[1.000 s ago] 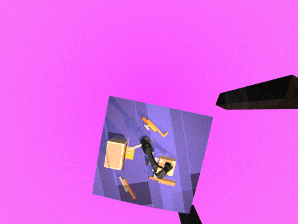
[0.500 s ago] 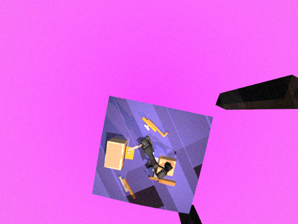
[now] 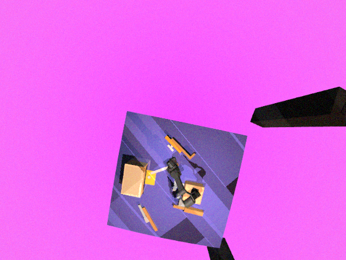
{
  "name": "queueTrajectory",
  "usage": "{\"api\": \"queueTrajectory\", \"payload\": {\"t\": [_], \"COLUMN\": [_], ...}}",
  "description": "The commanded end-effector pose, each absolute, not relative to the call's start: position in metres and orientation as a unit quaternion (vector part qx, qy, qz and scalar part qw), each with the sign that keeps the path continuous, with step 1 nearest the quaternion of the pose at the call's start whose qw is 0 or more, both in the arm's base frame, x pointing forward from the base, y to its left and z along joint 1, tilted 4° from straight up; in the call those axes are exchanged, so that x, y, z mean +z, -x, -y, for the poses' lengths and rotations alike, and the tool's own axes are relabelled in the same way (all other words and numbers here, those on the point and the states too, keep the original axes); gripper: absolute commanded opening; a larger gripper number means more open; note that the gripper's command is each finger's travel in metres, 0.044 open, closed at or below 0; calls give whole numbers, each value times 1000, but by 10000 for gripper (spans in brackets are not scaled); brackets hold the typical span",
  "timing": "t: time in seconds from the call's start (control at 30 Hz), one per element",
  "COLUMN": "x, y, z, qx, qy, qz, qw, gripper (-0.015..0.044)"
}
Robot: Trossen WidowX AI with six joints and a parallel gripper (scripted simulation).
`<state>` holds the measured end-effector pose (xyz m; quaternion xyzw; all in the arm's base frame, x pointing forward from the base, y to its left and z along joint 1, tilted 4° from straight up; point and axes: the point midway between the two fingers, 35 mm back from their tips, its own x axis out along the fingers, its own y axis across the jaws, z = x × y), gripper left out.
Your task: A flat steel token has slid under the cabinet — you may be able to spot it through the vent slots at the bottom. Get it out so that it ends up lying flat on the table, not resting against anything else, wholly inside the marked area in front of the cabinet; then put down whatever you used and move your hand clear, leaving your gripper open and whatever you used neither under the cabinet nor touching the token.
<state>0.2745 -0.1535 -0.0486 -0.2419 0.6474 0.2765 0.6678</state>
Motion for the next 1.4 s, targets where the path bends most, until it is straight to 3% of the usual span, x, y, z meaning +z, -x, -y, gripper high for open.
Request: {"api": "queueTrajectory", "payload": {"t": [0.0, 0.4, 0.97, 1.17, 1.37], "x": [-46, -47, -21, 48, 37], "y": [-271, -258, -262, -258, -260], "z": [159, 171, 171, 173, 173], "qx": [274, 273, 275, 273, 272], "qy": [246, 246, 243, 246, 244], "qz": [-646, -646, -647, -646, -646], "qw": [669, 669, 668, 669, 670], "gripper": [0, 0, 440, 440, 440]}}
